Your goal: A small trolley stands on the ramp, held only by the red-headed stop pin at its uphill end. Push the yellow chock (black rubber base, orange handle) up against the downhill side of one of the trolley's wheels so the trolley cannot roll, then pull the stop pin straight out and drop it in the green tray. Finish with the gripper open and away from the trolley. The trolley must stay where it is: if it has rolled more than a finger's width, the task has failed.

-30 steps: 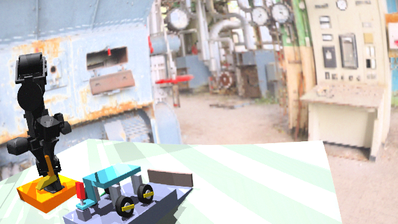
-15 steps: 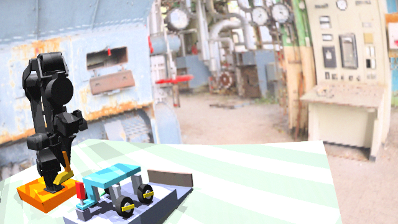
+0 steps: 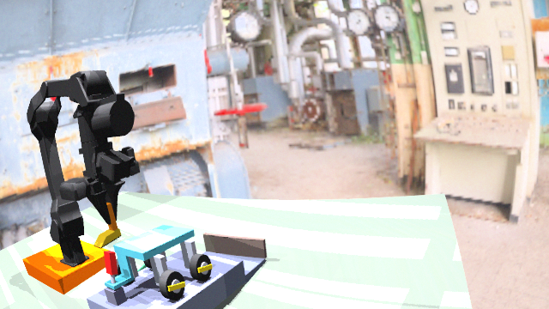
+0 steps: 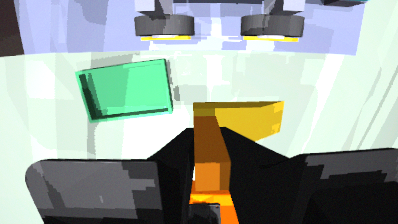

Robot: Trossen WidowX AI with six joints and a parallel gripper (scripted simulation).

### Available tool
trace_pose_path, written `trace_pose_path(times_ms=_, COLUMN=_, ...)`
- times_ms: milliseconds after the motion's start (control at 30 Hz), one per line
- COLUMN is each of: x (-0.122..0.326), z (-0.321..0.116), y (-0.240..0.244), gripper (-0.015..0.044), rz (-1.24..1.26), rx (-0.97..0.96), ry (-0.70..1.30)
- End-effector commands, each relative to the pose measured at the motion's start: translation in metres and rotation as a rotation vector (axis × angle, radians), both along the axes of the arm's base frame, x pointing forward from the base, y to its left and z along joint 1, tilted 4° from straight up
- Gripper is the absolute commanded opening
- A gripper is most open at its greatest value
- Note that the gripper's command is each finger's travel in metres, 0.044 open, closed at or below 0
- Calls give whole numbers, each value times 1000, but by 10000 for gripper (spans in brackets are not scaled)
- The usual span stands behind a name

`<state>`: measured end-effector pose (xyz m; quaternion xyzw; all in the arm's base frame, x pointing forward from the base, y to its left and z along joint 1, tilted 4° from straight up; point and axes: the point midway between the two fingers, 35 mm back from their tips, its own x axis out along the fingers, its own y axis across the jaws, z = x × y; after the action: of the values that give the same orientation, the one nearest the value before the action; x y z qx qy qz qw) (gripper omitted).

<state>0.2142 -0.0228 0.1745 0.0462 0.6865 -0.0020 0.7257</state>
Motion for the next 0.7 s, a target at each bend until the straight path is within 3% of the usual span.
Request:
trace_pose_path(times_ms=0, x=4, z=0, y=10, gripper=0, rz=-6, rx=-4, ry=1)
trace_pose_path(times_ms=667, x=25, z=3, y=82, gripper=0, rz=-6, rx=4, ry=-1)
